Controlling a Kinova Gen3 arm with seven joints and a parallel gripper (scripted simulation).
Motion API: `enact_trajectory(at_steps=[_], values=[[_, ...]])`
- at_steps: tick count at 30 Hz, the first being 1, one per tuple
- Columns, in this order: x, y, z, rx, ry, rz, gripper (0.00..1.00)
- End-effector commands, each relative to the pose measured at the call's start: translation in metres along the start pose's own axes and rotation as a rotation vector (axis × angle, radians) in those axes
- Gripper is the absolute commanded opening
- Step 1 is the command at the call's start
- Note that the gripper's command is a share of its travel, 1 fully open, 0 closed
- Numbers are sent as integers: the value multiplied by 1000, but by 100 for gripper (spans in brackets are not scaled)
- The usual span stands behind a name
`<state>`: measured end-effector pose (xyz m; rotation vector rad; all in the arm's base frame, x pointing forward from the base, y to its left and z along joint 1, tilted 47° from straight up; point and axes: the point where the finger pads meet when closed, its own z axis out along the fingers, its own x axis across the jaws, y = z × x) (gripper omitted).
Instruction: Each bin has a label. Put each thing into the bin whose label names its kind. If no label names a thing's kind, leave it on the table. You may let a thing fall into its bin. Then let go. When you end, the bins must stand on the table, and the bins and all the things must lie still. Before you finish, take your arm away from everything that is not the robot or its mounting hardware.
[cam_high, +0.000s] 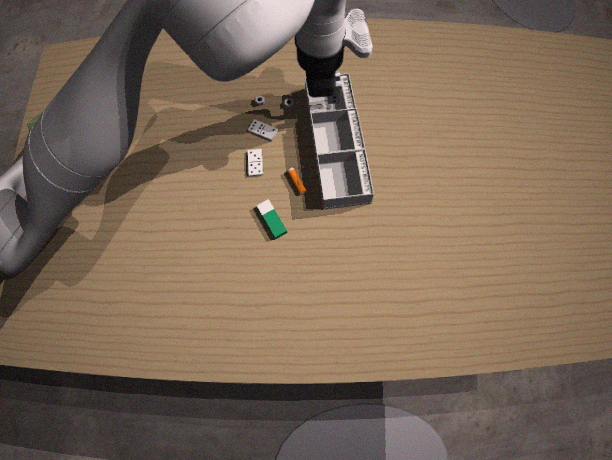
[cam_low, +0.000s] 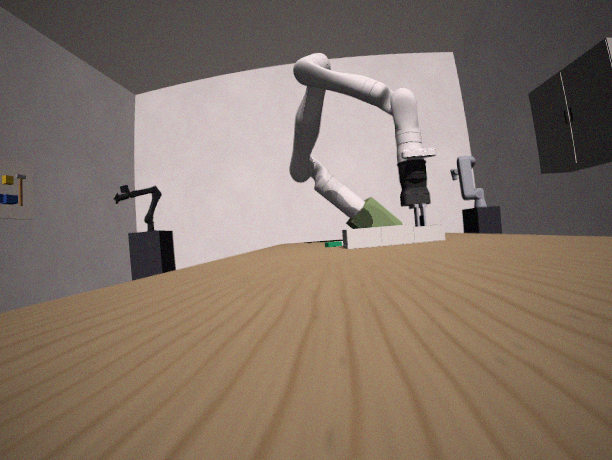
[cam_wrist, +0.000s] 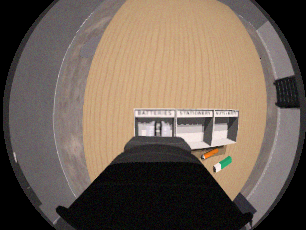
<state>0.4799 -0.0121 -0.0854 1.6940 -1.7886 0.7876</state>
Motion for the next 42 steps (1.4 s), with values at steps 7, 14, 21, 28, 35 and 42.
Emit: enact_trajectory(at_steps=[7, 14, 21, 28, 35, 42], values=[[-1, -2, -15, 6, -4, 1, 31], [-1, -2, -35, 6, -4, 1, 31], [-1, -2, -46, 6, -4, 1, 31], [-1, -2, -79, 6, -4, 1, 31], [-1, -1, -138, 6, -4, 1, 31], [0, -1, -172, 6, -4, 1, 31]])
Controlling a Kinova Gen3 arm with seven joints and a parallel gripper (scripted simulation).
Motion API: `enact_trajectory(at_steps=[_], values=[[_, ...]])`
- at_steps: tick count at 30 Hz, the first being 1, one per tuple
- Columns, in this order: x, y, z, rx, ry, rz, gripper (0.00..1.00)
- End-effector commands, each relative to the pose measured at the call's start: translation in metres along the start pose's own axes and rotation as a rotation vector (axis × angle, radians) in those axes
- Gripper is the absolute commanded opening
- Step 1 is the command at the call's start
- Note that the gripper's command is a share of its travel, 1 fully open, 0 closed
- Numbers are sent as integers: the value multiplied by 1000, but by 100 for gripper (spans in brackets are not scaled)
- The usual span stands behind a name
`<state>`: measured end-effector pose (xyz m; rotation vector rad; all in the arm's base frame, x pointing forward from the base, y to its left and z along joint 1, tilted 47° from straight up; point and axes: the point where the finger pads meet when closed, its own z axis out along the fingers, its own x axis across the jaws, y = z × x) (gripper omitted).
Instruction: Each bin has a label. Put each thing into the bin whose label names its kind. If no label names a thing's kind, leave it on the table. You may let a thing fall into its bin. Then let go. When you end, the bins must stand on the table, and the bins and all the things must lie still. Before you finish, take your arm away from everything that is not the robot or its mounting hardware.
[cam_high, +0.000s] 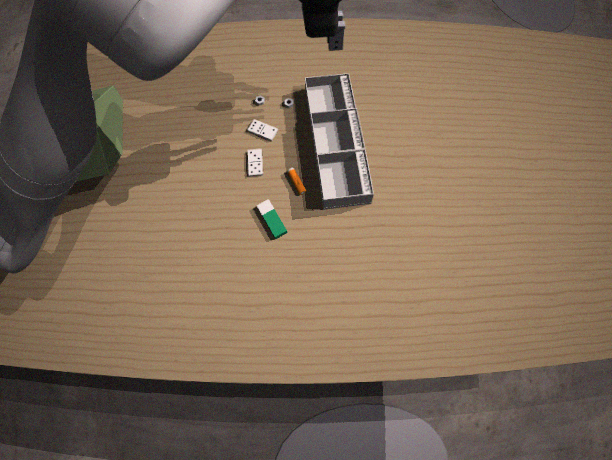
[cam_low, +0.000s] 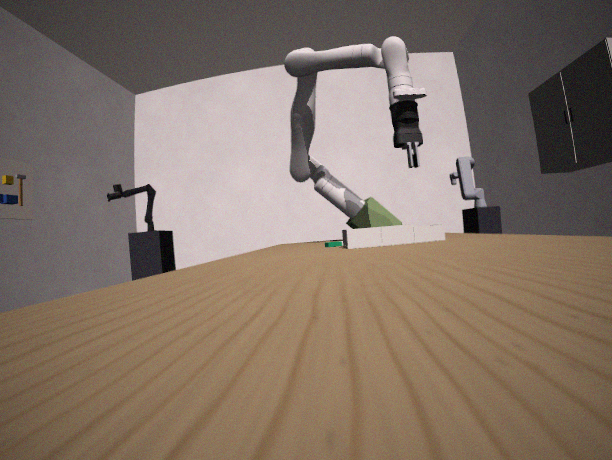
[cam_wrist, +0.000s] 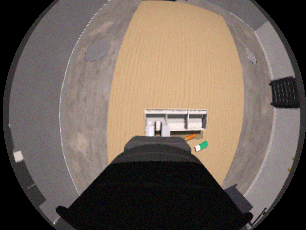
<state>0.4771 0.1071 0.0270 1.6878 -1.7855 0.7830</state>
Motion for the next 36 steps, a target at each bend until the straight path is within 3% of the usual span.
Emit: enact_trajectory(at_steps=[1, 6, 7, 16, 18, 24, 31, 36], values=[[-2, -3, -8, 13, -8, 2, 31], [-2, -3, -8, 13, -8, 2, 31], [-4, 3, -3, 12, -9, 52, 64], [-15, 56, 49, 6, -14, 466, 64], [-15, 56, 49, 6, -14, 466, 64], [-23, 91, 84, 8, -13, 779, 64], [-32, 132, 124, 8, -13, 781, 64], [-33, 137, 125, 8, -13, 781, 64]])
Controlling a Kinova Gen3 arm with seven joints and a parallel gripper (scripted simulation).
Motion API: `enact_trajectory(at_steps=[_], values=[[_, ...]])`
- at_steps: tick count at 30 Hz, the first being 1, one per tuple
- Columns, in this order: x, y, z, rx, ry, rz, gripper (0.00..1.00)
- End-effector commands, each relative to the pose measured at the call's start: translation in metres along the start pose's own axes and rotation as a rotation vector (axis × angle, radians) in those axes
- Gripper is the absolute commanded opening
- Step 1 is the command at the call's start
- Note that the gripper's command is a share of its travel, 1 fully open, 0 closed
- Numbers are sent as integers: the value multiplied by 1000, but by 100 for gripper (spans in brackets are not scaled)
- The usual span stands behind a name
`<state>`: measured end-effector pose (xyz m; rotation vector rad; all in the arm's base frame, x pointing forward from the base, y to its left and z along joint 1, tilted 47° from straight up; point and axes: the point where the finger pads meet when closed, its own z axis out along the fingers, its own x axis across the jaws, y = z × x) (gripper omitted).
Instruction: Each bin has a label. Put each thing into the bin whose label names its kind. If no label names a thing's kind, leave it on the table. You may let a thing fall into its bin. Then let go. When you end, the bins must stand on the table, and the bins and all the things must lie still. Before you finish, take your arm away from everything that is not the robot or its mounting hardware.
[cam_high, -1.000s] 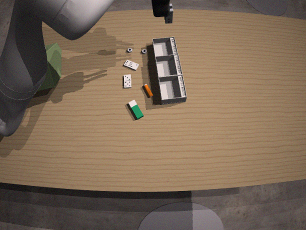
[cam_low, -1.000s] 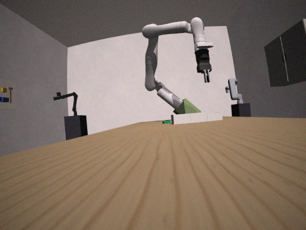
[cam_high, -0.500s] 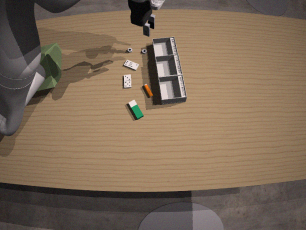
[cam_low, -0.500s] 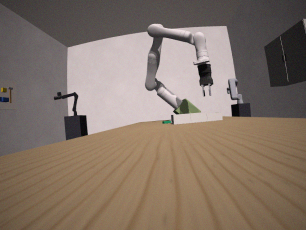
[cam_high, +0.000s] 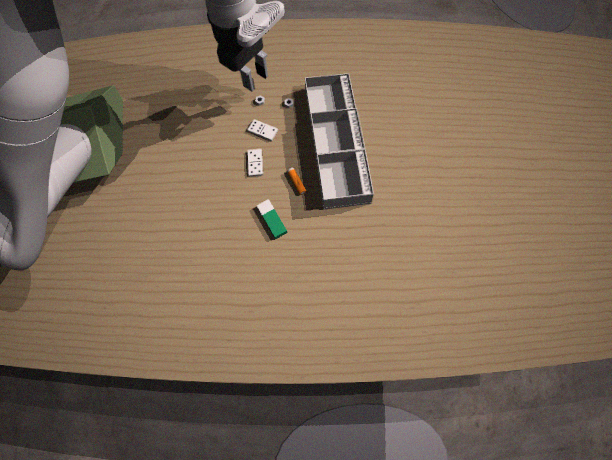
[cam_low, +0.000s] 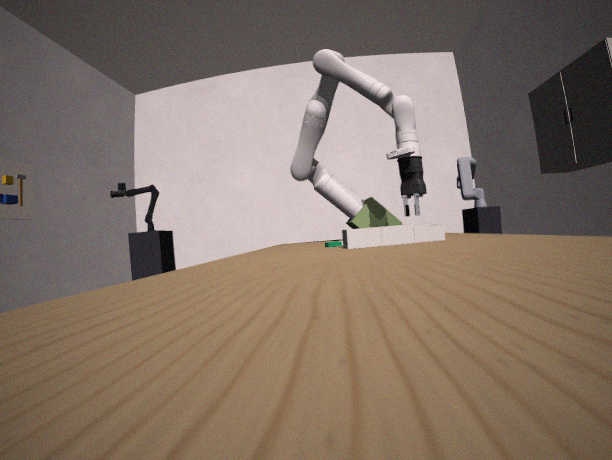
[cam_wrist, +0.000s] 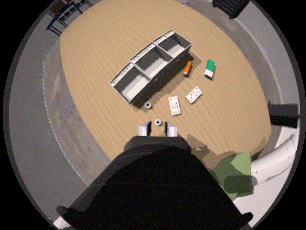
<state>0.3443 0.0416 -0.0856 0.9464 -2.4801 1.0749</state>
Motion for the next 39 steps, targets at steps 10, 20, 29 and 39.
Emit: enact_trajectory(at_steps=[10, 20, 29, 39], values=[[-1, 1, 1, 7, 1, -9, 64], [-1, 0, 1, 7, 1, -9, 64], [-1, 0, 1, 7, 1, -9, 64], [0, 0, 33, 7, 1, -9, 64]])
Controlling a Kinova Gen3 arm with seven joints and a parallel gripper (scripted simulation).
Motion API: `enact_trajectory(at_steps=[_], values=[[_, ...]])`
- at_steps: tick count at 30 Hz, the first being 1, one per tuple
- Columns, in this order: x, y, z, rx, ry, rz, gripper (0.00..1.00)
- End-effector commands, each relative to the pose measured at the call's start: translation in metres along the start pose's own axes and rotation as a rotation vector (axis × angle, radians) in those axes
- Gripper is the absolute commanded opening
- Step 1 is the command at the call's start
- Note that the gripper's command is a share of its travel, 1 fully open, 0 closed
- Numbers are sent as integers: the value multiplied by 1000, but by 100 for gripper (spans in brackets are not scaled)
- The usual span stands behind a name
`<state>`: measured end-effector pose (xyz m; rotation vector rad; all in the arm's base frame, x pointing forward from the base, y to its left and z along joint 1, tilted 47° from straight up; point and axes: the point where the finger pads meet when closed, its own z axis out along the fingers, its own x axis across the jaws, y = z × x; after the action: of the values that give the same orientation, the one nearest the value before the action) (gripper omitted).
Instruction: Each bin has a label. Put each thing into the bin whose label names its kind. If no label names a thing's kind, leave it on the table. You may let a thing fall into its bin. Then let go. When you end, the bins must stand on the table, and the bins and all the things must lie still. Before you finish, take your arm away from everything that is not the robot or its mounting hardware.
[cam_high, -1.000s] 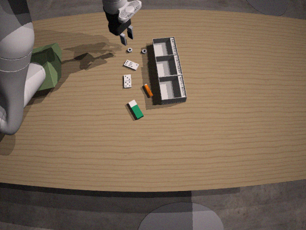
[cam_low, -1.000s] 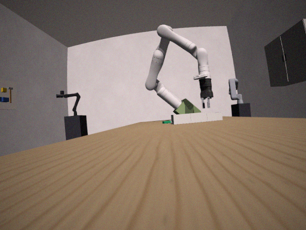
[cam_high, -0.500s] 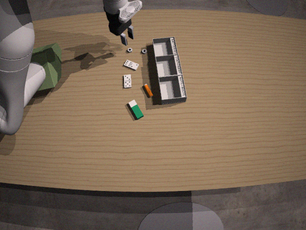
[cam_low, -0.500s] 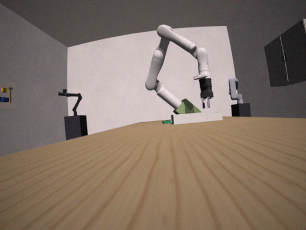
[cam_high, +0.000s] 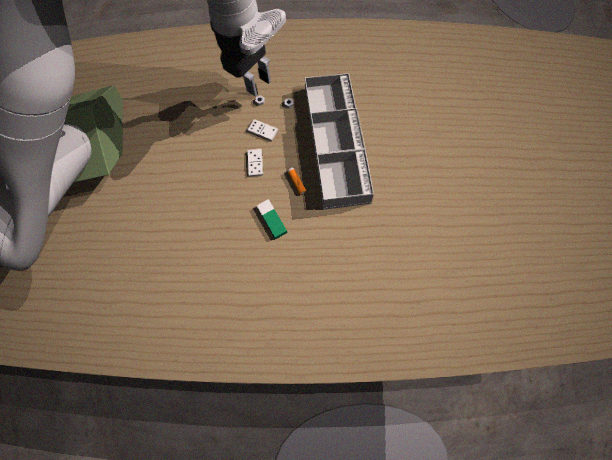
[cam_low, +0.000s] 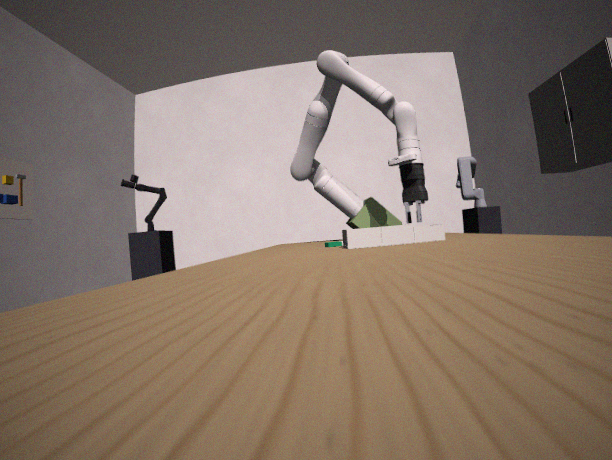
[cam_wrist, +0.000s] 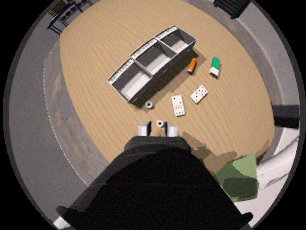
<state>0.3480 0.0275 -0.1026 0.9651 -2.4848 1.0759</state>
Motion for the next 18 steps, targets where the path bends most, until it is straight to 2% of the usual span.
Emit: enact_trajectory(at_steps=[1, 6, 18], values=[[5, 0, 15, 3, 14, -2, 64], [7, 0, 35, 3, 14, -2, 64], [5, 0, 35, 3, 14, -2, 64]])
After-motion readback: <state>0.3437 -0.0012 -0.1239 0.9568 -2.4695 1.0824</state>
